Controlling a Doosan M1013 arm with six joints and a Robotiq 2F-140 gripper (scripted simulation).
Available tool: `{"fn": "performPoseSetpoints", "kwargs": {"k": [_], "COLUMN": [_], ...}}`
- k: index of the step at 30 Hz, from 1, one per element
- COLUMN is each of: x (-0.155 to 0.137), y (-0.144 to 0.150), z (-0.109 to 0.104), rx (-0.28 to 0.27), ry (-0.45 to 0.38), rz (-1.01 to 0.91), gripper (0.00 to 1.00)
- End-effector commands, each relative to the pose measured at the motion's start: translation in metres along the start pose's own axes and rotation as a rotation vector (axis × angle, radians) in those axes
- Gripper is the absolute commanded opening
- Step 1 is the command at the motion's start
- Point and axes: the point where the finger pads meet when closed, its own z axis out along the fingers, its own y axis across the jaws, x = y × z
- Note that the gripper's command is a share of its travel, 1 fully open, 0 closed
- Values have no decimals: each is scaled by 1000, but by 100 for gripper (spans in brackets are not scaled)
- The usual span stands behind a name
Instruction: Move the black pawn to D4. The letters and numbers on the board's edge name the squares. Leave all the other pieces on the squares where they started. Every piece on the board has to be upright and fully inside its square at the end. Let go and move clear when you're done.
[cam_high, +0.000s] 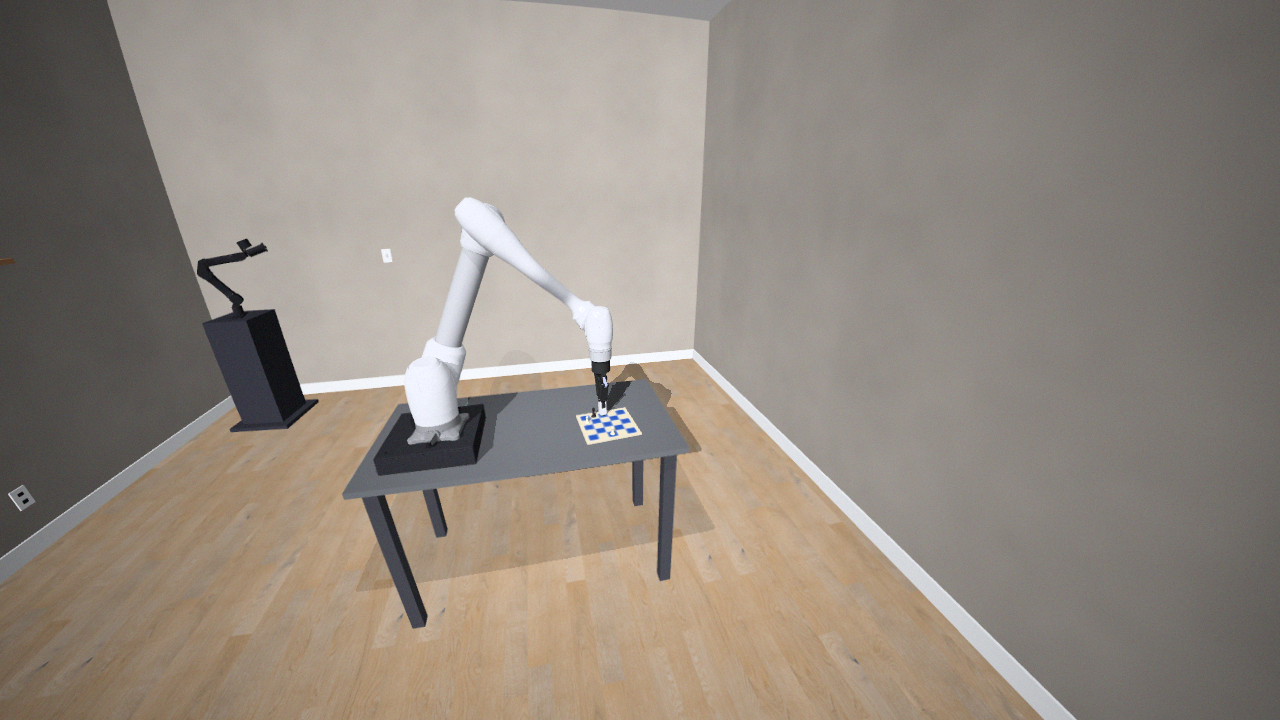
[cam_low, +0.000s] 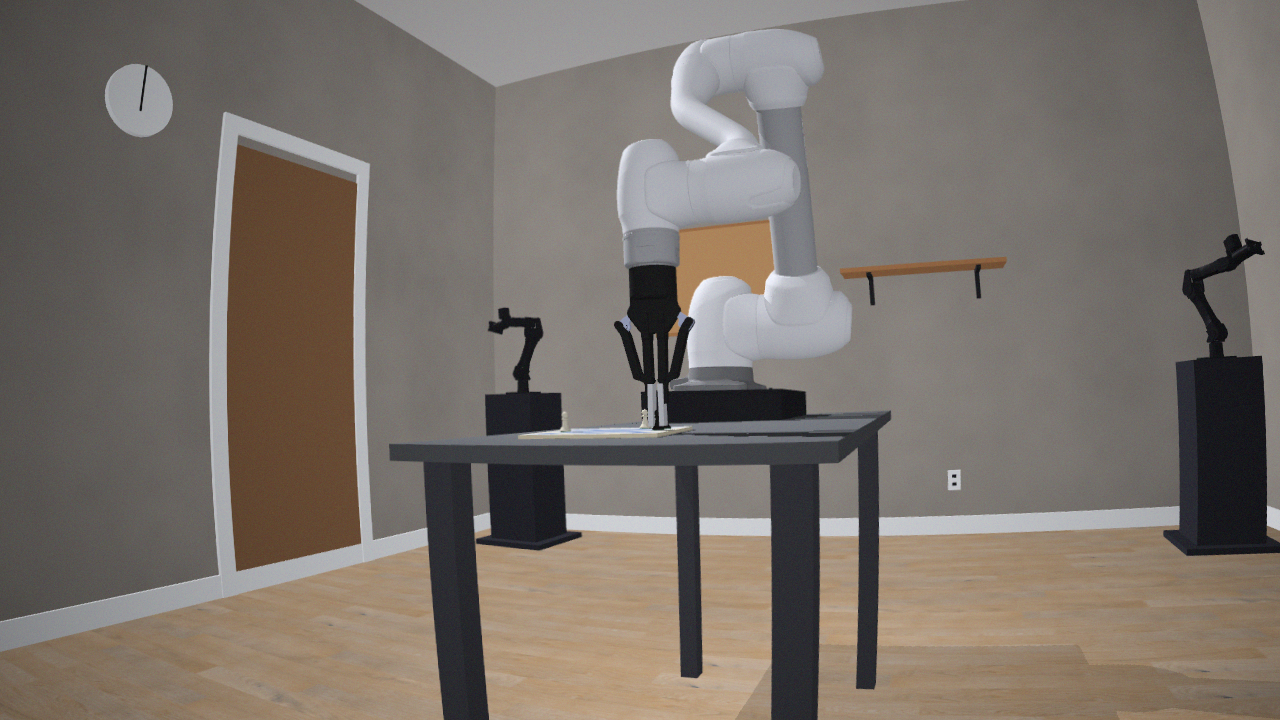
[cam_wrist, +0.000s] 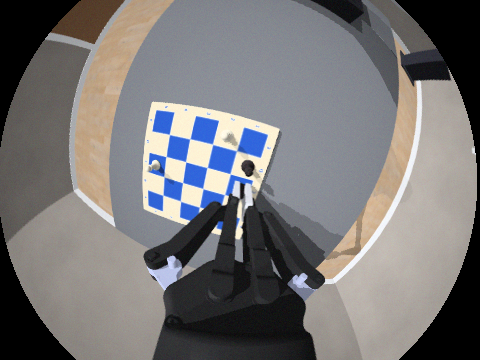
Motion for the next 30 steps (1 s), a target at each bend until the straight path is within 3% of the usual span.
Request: {"fn": "performPoseSetpoints", "kwargs": {"k": [1,8,14,16,24,30], "x": [0,0,0,0,0,0], "y": [0,0,0,0,0,0], "z": [0,-6,-39,-39,-93,-100], "rx": [0,0,0,0,0,0], "ry": [0,0,0,0,0,0], "rz": [0,0,0,0,0,0], "gripper": [0,0,0,0,0,0]}}
